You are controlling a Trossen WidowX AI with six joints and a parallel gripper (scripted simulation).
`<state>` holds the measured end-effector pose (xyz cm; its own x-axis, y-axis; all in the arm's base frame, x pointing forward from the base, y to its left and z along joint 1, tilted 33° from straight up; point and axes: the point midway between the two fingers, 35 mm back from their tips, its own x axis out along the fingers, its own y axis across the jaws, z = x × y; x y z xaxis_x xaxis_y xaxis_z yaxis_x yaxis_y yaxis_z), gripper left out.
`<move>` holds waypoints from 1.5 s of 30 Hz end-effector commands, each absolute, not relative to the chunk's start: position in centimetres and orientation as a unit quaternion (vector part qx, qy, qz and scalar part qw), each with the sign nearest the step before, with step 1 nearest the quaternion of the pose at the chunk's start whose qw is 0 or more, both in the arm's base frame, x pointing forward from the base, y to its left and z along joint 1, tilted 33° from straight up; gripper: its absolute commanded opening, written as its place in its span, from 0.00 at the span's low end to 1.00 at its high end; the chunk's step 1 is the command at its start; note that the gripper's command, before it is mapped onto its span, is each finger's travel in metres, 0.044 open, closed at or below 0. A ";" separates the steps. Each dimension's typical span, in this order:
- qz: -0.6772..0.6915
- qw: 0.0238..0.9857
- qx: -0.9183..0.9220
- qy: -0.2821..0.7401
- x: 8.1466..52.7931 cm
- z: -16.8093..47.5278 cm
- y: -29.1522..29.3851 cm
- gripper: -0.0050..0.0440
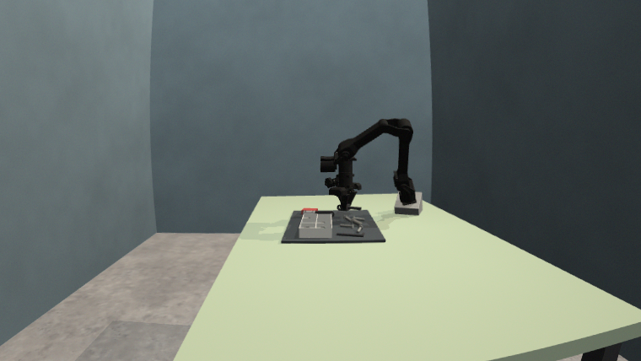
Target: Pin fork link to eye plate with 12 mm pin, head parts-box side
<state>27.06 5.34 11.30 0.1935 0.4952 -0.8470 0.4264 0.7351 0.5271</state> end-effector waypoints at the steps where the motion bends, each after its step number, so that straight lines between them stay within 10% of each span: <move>1: 0.034 0.700 0.362 0.614 27.6 12.9 5.1 0.00; 45: 0.195 0.767 0.174 0.586 31.2 13.1 5.2 0.00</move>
